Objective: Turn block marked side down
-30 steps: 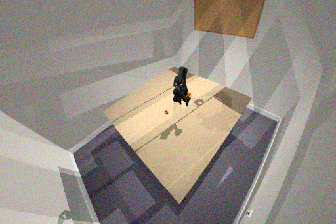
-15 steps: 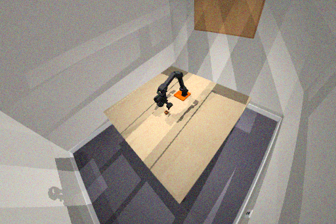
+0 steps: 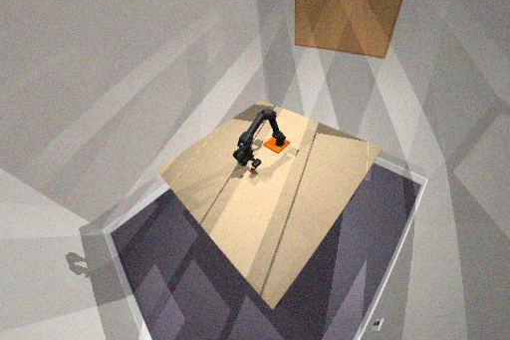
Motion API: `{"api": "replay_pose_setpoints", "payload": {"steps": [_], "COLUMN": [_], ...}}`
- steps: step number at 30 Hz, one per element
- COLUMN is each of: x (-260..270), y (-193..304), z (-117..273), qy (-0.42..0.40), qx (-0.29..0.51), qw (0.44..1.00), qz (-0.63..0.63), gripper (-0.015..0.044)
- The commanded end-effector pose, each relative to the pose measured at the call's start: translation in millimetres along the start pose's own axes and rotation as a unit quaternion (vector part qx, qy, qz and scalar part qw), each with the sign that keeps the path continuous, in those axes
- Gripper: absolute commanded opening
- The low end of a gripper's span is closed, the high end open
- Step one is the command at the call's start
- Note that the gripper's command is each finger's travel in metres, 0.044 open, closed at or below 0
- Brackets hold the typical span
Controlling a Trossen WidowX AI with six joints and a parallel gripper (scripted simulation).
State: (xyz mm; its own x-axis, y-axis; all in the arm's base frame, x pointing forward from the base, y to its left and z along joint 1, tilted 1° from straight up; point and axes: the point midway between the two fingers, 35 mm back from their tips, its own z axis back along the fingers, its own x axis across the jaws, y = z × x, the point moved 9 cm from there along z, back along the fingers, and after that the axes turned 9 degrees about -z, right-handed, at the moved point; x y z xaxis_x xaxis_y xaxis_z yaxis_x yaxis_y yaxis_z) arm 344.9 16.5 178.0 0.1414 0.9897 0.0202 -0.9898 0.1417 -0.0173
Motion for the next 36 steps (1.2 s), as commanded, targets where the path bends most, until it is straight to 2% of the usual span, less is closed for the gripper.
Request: {"api": "replay_pose_setpoints", "payload": {"steps": [1, 4, 33, 36], "x": [-0.5, 0.6, 0.5, 0.5], "y": [0.6, 1.2, 1.6, 1.6], "z": [-8.8, -21.5, -55.4, -55.4], "qy": [0.003, 0.003, 0.003, 0.003], "qx": [0.002, 0.002, 0.002, 0.002], "qw": [1.000, 1.000, 1.000, 1.000], "qz": [0.002, 0.002, 0.002, 0.002], "gripper": [0.0440, 0.0440, 0.0440, 0.0361]}}
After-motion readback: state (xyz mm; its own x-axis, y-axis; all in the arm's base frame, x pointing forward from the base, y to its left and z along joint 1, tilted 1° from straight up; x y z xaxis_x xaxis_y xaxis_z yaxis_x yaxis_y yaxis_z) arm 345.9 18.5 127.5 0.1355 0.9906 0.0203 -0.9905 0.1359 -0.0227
